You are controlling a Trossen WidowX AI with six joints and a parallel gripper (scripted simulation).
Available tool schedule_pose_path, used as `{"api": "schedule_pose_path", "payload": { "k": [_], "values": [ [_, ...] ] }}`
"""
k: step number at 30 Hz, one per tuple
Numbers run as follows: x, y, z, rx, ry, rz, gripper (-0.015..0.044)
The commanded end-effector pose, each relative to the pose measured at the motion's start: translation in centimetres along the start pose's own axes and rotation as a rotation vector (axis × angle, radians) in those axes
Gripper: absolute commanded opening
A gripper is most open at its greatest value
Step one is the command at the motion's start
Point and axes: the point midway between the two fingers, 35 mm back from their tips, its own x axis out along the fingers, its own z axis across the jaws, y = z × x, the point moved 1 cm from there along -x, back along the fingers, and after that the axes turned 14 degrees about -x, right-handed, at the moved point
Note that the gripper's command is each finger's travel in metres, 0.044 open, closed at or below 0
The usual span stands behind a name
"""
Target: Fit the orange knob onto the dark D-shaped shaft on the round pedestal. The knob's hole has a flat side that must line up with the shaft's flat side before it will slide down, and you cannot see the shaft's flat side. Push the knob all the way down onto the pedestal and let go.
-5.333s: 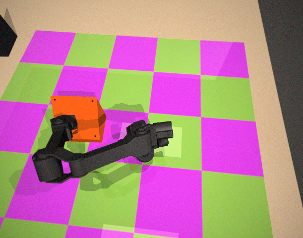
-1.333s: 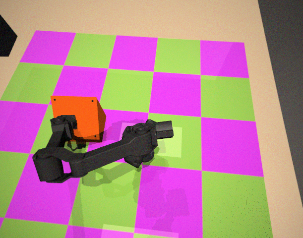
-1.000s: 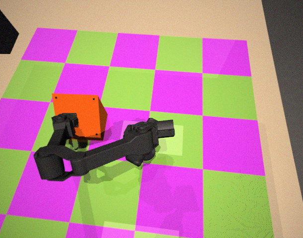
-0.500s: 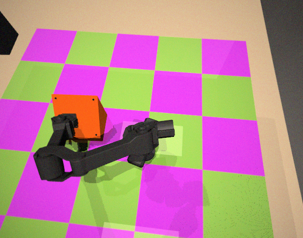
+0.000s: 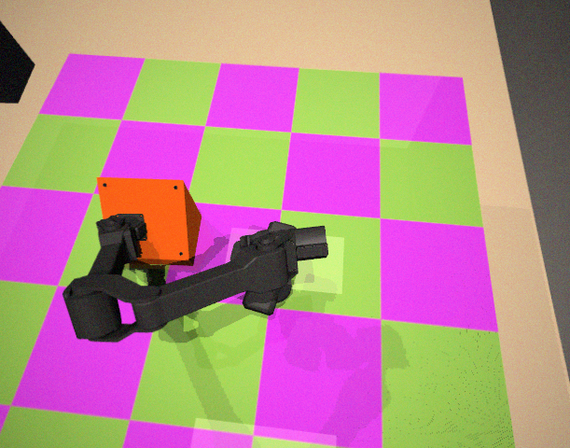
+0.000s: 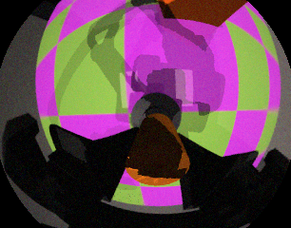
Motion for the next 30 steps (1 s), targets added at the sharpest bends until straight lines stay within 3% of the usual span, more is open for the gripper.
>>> {"api": "schedule_pose_path", "payload": {
  "k": [1, 30],
  "values": [
    [0.07, 0.06, 0.07, -0.004, -0.003, 0.003, 0.0000],
    [0.07, 0.09, 0.03, -0.214, -0.004, 0.003, 0.0000]
  ]
}}
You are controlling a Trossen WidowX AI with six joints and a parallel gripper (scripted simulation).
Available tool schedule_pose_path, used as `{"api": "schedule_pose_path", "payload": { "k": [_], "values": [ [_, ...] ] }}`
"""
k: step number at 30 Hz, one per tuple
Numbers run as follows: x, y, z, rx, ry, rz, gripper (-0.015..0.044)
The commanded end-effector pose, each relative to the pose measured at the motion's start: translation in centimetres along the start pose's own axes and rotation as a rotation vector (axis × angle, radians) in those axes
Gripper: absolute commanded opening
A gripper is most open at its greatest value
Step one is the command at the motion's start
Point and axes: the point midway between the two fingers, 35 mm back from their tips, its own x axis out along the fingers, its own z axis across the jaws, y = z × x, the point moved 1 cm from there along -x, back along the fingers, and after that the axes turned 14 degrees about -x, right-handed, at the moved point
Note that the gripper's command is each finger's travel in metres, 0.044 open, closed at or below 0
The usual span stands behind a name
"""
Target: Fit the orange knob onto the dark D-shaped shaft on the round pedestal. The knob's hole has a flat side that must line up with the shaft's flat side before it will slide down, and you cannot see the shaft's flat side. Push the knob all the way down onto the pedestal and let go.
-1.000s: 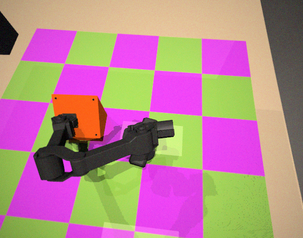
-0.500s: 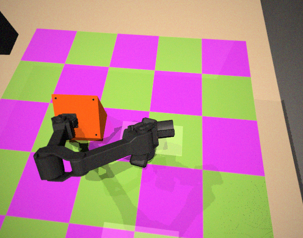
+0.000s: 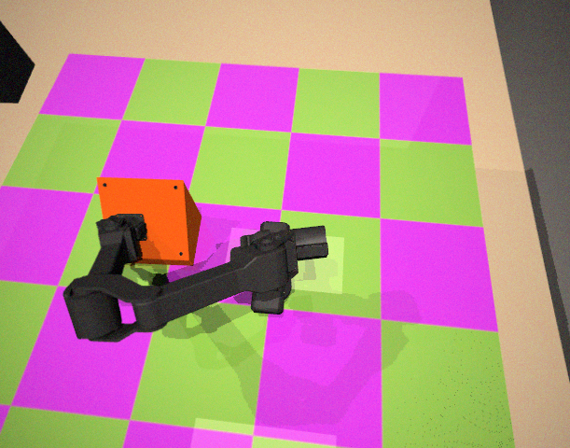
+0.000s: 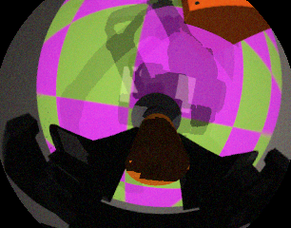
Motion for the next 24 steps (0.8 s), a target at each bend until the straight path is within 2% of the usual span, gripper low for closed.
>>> {"api": "schedule_pose_path", "payload": {
  "k": [1, 18, 24],
  "values": [
    [0.03, 0.07, 0.06, -0.006, -0.004, 0.003, 0.0000],
    [-0.43, 0.05, 0.17, 0.003, -0.004, 0.003, 0.0000],
    [-0.44, 0.10, 0.15, 0.240, -0.004, 0.003, 0.0000]
  ]
}}
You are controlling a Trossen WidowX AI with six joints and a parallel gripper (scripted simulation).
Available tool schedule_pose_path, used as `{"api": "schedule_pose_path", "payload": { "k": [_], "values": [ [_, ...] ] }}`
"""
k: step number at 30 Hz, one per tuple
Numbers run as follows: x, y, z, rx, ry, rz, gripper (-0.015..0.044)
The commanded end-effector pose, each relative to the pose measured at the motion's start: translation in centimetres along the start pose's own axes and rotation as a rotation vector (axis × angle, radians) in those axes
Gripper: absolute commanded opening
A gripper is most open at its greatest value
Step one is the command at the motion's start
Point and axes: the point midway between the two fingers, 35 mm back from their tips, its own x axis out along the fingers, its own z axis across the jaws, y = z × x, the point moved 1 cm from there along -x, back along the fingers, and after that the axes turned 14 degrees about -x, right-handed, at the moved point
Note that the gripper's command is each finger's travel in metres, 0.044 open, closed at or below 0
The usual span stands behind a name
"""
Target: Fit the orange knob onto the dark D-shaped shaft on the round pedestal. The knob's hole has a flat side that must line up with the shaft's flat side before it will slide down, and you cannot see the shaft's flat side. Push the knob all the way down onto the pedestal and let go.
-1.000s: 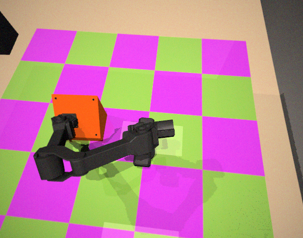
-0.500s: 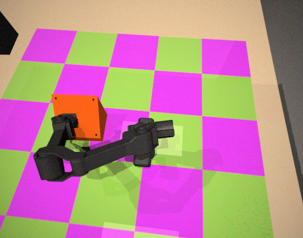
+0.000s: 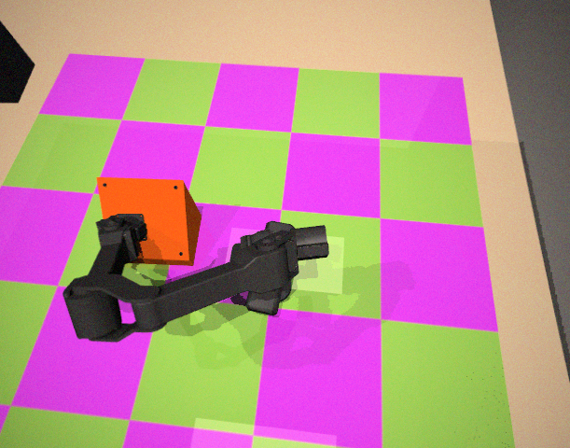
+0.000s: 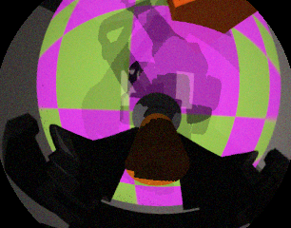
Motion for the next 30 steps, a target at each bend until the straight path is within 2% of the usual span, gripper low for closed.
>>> {"api": "schedule_pose_path", "payload": {
  "k": [1, 30],
  "values": [
    [-0.18, 0.10, 0.00, 0.178, -0.003, 0.005, 0.0000],
    [-0.28, -0.15, 0.28, 2.148, 0.004, 0.006, 0.0000]
  ]
}}
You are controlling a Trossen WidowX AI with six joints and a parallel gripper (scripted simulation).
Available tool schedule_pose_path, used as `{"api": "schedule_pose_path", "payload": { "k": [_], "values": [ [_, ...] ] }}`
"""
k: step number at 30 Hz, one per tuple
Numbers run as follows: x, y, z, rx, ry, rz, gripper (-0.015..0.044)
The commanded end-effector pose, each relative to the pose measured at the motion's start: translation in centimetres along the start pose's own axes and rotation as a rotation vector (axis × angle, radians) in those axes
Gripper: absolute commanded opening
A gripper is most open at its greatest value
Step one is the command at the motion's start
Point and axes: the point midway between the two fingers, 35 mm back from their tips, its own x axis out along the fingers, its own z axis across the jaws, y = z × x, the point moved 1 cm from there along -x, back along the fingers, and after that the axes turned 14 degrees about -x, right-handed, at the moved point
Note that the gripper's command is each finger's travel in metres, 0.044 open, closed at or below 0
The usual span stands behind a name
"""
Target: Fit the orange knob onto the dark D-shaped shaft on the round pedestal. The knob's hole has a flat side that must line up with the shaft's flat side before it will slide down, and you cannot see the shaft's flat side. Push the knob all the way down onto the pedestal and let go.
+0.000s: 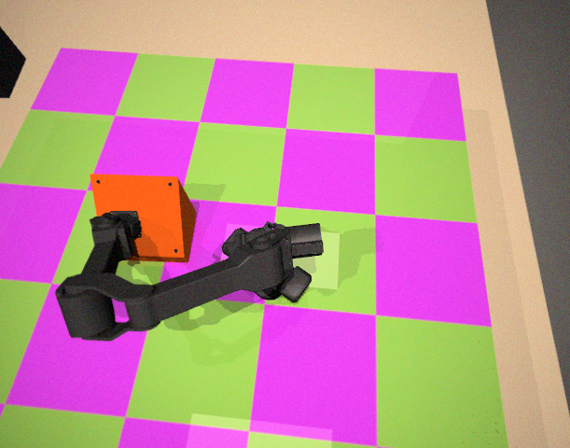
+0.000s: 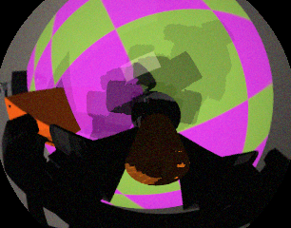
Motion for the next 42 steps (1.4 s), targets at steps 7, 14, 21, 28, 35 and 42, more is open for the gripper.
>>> {"api": "schedule_pose_path", "payload": {
  "k": [7, 14, 21, 28, 35, 42],
  "values": [
    [-0.26, 0.02, 0.05, 0.638, 0.008, -0.003, 0.0000],
    [-0.12, -0.22, 0.16, 1.097, 0.007, -0.005, 0.0000],
    [-0.01, -0.44, 0.13, 1.227, 0.007, -0.006, 0.0000],
    [-0.03, -0.24, 0.14, 1.227, 0.007, -0.006, 0.0000],
    [0.04, -0.12, 0.05, 1.227, 0.007, -0.006, 0.0000],
    [0.26, -0.14, 0.09, 1.227, 0.007, -0.006, 0.0000]
  ]
}}
